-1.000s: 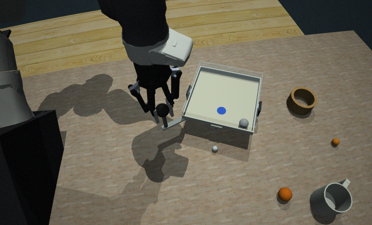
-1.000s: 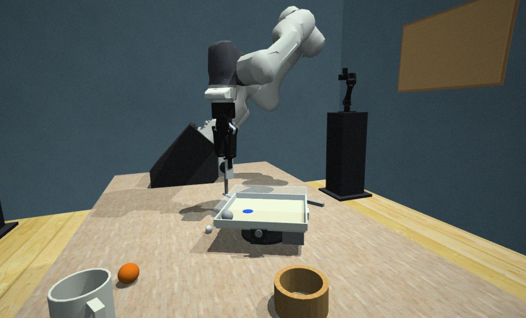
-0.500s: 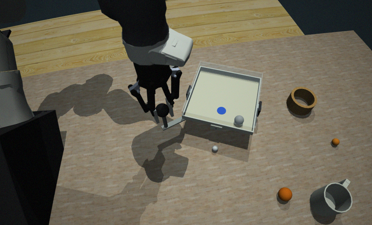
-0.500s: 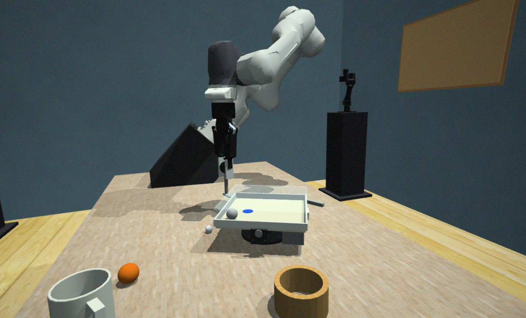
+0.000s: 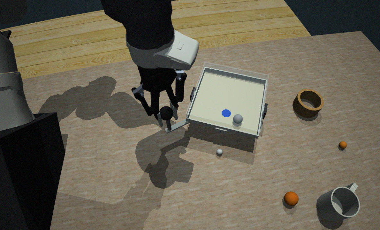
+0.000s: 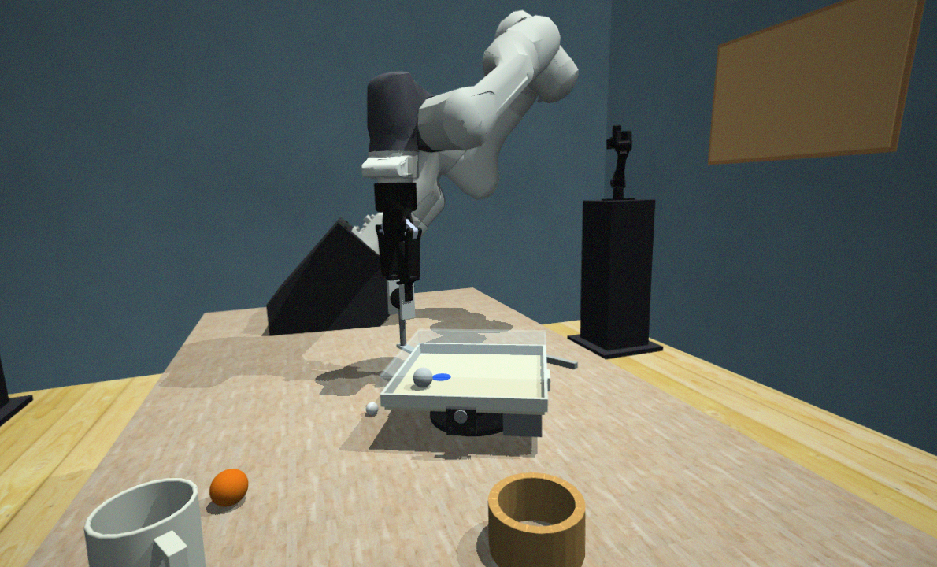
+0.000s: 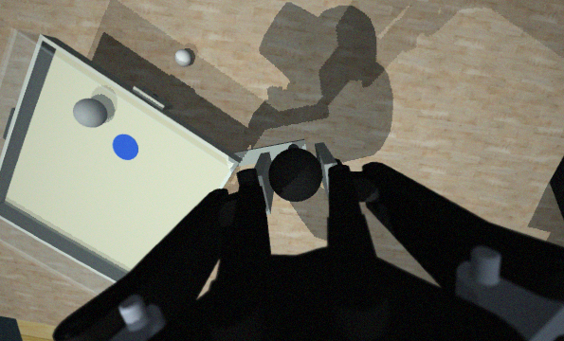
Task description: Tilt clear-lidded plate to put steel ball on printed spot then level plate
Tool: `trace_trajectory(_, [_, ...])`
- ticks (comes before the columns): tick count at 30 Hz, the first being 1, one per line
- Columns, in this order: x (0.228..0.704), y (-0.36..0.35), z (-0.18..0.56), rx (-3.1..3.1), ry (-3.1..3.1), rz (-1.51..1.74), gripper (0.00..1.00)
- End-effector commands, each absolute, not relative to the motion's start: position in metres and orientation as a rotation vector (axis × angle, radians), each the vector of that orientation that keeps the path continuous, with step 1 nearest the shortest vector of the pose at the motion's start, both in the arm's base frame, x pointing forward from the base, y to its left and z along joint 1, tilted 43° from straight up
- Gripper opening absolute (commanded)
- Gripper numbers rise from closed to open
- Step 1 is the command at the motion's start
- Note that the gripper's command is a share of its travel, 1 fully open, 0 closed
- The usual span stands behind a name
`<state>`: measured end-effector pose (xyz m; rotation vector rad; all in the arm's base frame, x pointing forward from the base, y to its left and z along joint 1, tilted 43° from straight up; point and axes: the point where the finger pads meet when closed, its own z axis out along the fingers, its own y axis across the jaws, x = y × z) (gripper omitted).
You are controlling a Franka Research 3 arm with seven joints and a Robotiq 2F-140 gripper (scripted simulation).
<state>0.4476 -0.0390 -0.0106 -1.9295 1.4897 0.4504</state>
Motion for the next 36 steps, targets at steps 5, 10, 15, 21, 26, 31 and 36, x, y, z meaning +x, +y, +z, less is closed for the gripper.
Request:
trace_trajectory(5, [0.4485,-0.0386,-0.0082,-1.93,1.484,0.455,0.0])
trace_trajectory(10, [0.4485,-0.0387,-0.0076,-1.93,1.484,0.455,0.0])
trace_trajectory(15, [0.4486,-0.0387,-0.0067,-1.93,1.484,0.455,0.0])
trace_trajectory(21, [0.4486,-0.0387,-0.0061,-1.93,1.484,0.455,0.0])
trace_trajectory(26, [0.4483,-0.0379,-0.0059,-1.93,1.484,0.455,0.0])
trace_trajectory(31, [0.4473,-0.0357,-0.0058,-1.93,1.484,0.455,0.0])
trace_trajectory(36, [0.4464,-0.0337,-0.0065,-1.93,1.484,0.455,0.0])
